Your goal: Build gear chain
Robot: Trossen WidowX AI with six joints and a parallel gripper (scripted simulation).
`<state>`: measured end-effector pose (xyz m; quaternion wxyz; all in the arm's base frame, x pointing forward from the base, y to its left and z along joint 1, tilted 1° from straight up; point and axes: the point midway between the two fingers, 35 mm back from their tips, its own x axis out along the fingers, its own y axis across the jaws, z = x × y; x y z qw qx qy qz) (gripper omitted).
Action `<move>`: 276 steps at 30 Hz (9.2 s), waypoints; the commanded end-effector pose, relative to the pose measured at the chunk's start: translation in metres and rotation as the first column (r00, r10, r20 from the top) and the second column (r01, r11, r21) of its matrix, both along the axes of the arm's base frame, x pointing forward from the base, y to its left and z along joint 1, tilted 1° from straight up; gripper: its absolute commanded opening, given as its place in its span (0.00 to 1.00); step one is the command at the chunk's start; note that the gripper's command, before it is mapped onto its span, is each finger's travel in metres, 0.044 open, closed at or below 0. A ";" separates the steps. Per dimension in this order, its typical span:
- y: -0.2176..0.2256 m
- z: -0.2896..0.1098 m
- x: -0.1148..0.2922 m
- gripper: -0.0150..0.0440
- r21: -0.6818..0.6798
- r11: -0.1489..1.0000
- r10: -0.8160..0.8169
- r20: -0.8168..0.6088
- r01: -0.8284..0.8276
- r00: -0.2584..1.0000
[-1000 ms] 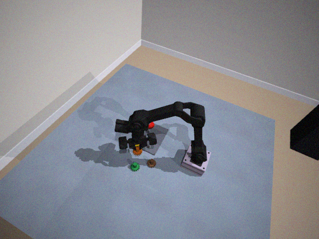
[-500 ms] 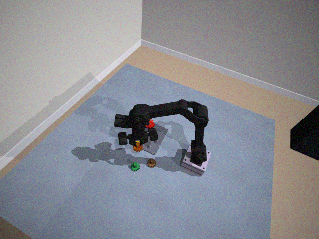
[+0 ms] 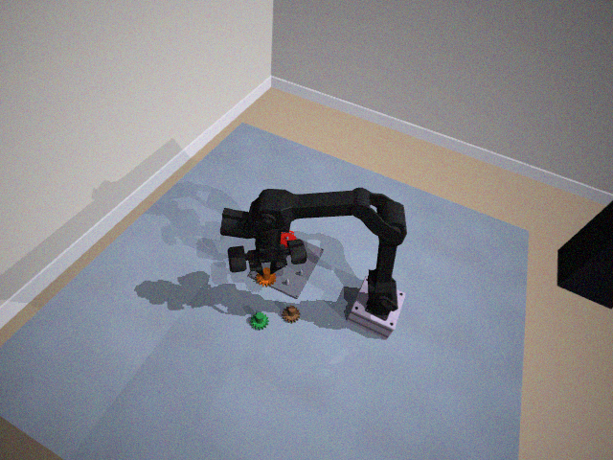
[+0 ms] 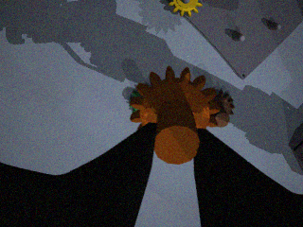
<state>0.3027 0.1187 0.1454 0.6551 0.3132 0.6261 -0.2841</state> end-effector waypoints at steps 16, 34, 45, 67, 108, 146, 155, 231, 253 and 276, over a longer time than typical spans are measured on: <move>-0.035 -0.016 0.016 0.25 -0.009 1.000 -0.003 -0.006 0.003 1.000; -0.077 -0.035 0.030 0.25 -0.012 1.000 -0.020 -0.008 0.020 1.000; -0.104 -0.047 0.035 0.25 -0.014 1.000 -0.025 -0.008 0.025 1.000; -0.160 -0.072 0.038 0.25 -0.018 1.000 -0.012 -0.004 0.012 1.000; -0.188 -0.085 0.035 0.25 -0.024 0.998 0.059 -0.001 -0.059 0.998; -0.188 -0.126 0.038 0.25 -0.013 0.988 -0.152 -0.002 0.152 0.988; -0.187 -0.128 0.037 0.25 -0.023 0.998 0.054 -0.002 -0.054 0.999; -0.004 -0.120 -0.080 1.00 -0.056 0.235 0.971 -0.026 -0.970 0.236; -0.004 -0.148 -0.079 1.00 -0.056 0.235 0.971 -0.027 -0.970 0.236; -0.004 -0.148 -0.079 0.34 -0.056 0.235 0.971 -0.027 -0.970 0.236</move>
